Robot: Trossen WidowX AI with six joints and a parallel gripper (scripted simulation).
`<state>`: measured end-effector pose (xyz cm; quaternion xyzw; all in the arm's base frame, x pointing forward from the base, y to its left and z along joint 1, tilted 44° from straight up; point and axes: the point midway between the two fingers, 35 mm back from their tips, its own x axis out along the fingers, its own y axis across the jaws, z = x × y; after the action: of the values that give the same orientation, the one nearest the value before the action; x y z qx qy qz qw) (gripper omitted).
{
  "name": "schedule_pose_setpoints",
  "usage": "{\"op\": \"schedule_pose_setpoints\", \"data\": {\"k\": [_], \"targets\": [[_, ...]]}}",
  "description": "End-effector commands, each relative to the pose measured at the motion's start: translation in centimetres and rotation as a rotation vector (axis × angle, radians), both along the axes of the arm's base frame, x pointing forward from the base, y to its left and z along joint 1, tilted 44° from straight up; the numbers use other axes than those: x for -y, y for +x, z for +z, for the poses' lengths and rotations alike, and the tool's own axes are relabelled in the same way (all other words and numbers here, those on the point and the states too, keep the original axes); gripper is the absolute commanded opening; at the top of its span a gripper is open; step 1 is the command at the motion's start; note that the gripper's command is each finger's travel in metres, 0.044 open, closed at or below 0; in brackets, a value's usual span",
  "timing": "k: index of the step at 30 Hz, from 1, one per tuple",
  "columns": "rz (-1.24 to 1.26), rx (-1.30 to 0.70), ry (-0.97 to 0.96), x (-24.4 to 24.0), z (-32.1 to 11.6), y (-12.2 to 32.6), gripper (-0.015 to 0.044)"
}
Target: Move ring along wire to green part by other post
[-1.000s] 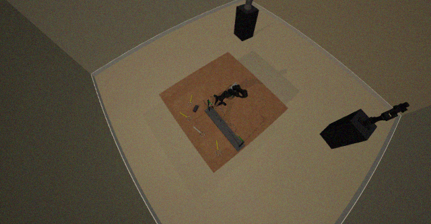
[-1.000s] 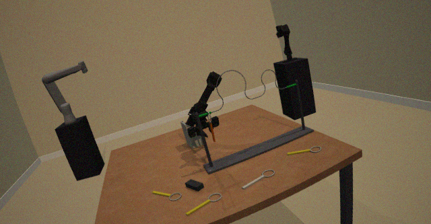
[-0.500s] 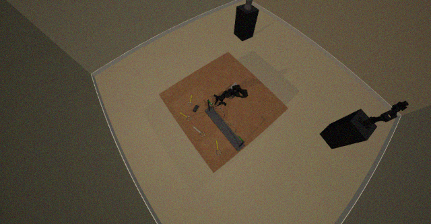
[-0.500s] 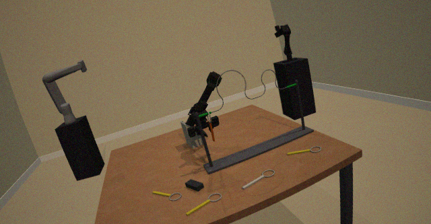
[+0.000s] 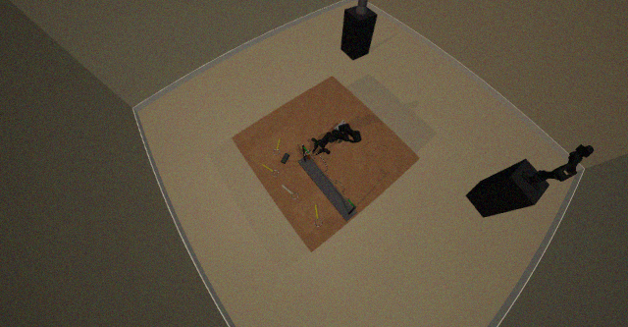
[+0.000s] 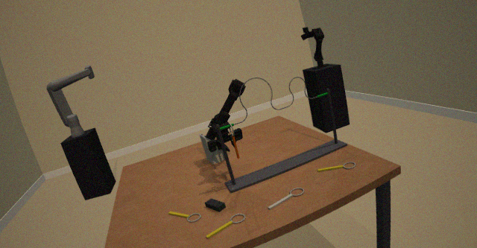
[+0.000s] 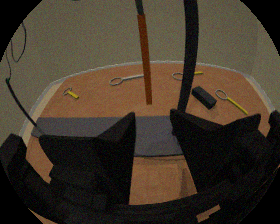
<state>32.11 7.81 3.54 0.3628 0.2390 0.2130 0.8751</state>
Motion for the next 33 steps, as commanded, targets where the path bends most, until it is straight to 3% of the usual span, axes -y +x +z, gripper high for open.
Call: {"op": "schedule_pose_setpoints", "data": {"k": [1, 5, 10, 33], "targets": [[0.0, 0.0, 0.0, 0.4, 0.2, -0.6, 0.0212], [-0.001, 0.001, 0.002, 2.1, 1.0, -4.0, 0.0317], [-0.001, 0.001, 0.002, 2.2, 1.0, -4.2, 0.044], [-0.001, 0.001, 0.002, 2.2, 1.0, -4.2, 0.044]]}}
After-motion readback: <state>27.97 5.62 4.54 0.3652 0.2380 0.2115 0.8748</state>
